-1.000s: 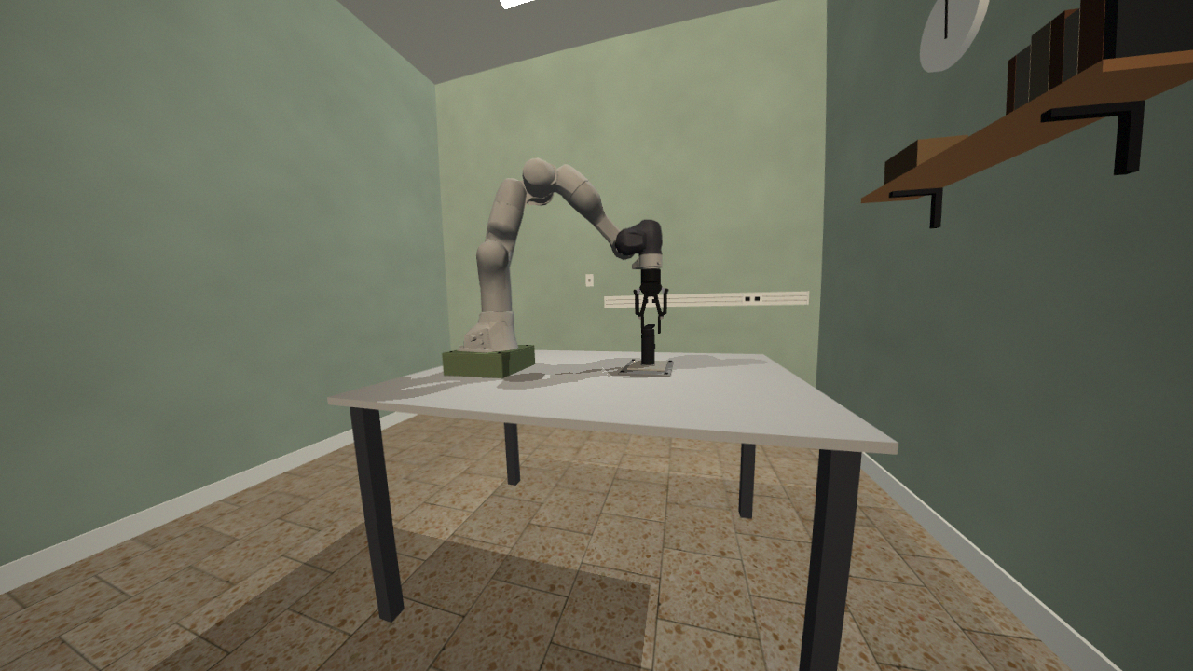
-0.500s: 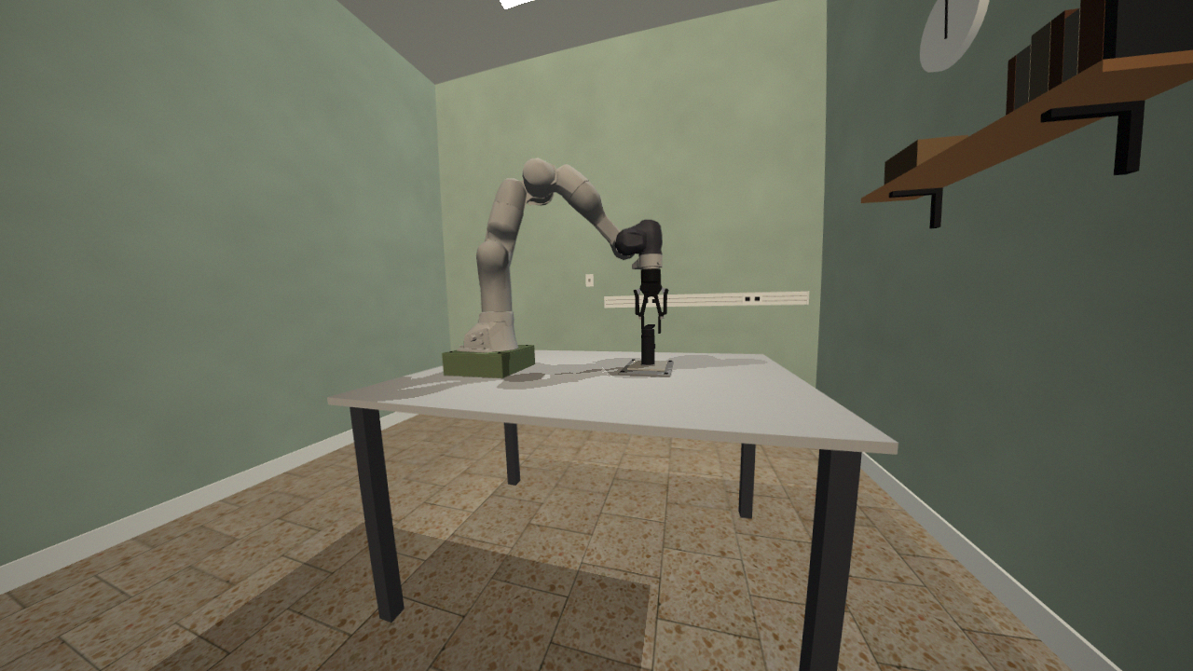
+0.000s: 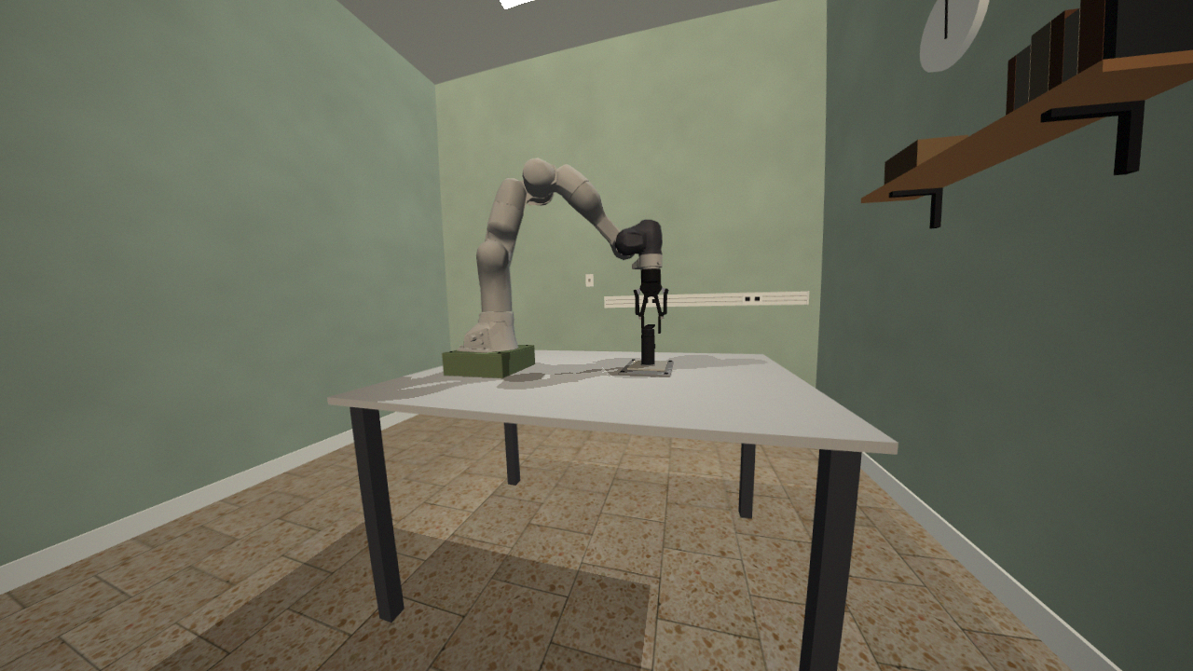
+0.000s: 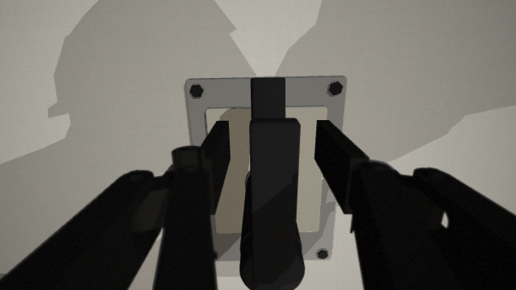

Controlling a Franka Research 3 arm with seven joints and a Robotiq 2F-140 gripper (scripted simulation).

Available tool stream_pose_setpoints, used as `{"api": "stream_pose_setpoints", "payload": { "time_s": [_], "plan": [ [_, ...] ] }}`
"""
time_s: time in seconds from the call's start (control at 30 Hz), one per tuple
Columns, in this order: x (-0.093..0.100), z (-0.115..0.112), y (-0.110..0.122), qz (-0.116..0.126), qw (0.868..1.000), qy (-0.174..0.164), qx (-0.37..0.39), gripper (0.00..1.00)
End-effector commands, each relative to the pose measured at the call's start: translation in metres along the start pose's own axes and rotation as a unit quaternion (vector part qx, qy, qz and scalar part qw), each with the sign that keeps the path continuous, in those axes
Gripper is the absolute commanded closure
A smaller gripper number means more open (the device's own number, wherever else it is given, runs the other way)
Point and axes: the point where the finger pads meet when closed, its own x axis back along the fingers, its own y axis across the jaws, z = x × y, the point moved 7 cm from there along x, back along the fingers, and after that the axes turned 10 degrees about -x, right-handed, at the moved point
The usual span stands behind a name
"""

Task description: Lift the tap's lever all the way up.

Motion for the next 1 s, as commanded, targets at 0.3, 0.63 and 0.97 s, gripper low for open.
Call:
{"api": "stream_pose_setpoints", "payload": {
  "time_s": [0.3,0.63,0.97],
  "plan": [
    [-0.0008,0.0006,-0.0001,0.0,1.0,0.002,0.0,0.9],
    [-0.0008,0.0006,-0.0001,0.0,1.0,0.002,0.0,0.9],
    [-0.0008,0.0006,-0.0001,0.0,1.0,0.002,0.0,0.9]
  ]
}}
